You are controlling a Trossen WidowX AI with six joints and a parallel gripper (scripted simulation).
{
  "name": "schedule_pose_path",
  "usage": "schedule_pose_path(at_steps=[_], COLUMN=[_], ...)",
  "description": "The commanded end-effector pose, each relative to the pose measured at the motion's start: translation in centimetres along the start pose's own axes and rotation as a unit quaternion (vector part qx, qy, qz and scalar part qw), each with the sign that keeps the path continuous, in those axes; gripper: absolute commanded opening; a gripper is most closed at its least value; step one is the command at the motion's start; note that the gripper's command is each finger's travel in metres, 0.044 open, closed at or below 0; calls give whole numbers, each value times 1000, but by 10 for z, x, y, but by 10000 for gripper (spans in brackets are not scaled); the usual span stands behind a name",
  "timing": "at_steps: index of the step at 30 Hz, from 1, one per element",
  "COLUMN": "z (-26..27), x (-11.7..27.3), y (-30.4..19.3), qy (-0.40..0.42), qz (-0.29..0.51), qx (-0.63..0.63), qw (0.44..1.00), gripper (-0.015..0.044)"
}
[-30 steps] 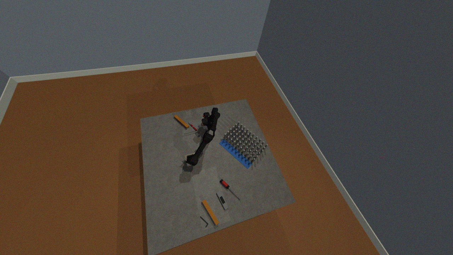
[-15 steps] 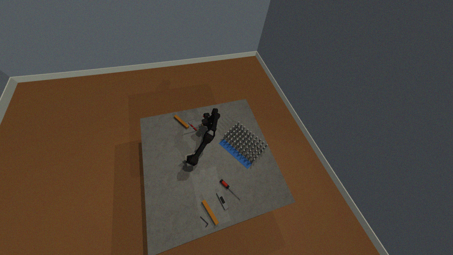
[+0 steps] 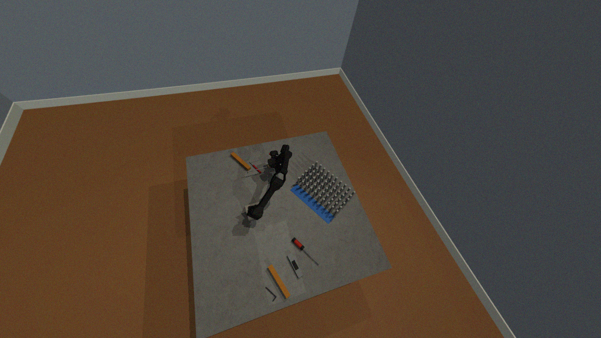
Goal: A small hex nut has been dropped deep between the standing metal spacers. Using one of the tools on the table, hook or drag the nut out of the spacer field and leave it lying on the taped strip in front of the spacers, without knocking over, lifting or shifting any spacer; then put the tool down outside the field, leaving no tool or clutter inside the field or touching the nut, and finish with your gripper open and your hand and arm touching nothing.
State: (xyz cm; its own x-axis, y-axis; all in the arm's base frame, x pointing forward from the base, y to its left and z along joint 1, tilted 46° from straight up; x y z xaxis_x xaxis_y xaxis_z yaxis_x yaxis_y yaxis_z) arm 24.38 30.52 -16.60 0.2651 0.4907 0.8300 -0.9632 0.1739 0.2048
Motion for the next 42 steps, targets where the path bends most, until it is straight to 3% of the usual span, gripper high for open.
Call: schedule_pose_path(at_steps=[1,42], z=[1,10], x=[-4,-33], y=[-1,-11], qy=[1,2], qz=[0,0], qx=[4,3], qw=[1000,1000], gripper=[0,0])
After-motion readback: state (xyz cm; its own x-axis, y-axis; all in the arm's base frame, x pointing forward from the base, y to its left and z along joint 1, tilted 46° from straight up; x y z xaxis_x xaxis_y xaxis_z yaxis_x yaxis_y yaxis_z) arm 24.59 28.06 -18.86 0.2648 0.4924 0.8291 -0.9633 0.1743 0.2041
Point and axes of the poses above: the point midway between the two fingers, 35 mm back from their tips, its own x axis back along the fingers, its own z axis across the jaws, y = z × x, the point moved 5 cm from there along x, back along the fingers, and after that the axes turned 9 degrees about -x, right-handed, at the moved point
